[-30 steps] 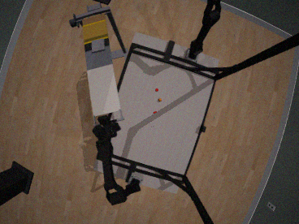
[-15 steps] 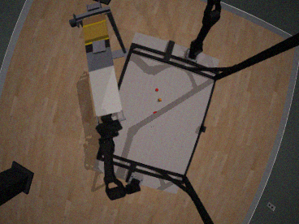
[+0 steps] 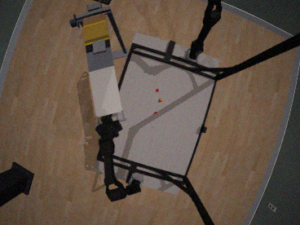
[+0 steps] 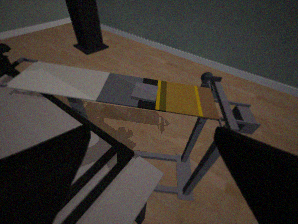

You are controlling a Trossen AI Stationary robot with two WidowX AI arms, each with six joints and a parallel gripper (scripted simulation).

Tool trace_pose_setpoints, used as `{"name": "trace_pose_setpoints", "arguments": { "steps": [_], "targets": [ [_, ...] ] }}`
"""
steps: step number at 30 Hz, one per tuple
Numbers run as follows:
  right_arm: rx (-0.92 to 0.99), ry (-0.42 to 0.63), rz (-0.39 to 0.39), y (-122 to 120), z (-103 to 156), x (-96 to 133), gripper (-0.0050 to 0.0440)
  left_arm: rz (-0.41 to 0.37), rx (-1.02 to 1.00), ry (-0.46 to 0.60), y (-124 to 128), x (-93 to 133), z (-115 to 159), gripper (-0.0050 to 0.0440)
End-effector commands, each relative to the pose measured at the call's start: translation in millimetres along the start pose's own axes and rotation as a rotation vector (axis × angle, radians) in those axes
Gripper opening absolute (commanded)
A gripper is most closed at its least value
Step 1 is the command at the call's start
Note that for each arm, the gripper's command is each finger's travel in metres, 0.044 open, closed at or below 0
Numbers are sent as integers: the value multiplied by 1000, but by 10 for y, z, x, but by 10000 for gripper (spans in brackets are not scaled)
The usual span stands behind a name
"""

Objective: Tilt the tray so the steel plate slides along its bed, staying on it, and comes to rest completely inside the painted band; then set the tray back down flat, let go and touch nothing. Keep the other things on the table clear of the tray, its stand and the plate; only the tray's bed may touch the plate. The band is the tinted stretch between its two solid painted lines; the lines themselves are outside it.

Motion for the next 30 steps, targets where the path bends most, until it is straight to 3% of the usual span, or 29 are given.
{"name": "trace_pose_setpoints", "arguments": {
  "steps": [1, 30],
  "targets": [
    [2, -1, -2, 2, 0, 0, 440, -25, -1, 8, 100, 131, 18, 0],
    [2, -1, -2, 2, 0, 0, 440, -42, -1, 11, 229, 290, 36, 0]
  ]
}}
Point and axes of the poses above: on each arm, the point midway between the two fingers, 35 mm back from their tips, its own x axis back along the fingers, its own y axis across the jaws, z = x × y, the point moved 6 cm from there along x, back along the fingers, and after that the axes turned 8 degrees about -x, right-handed, at the moved point
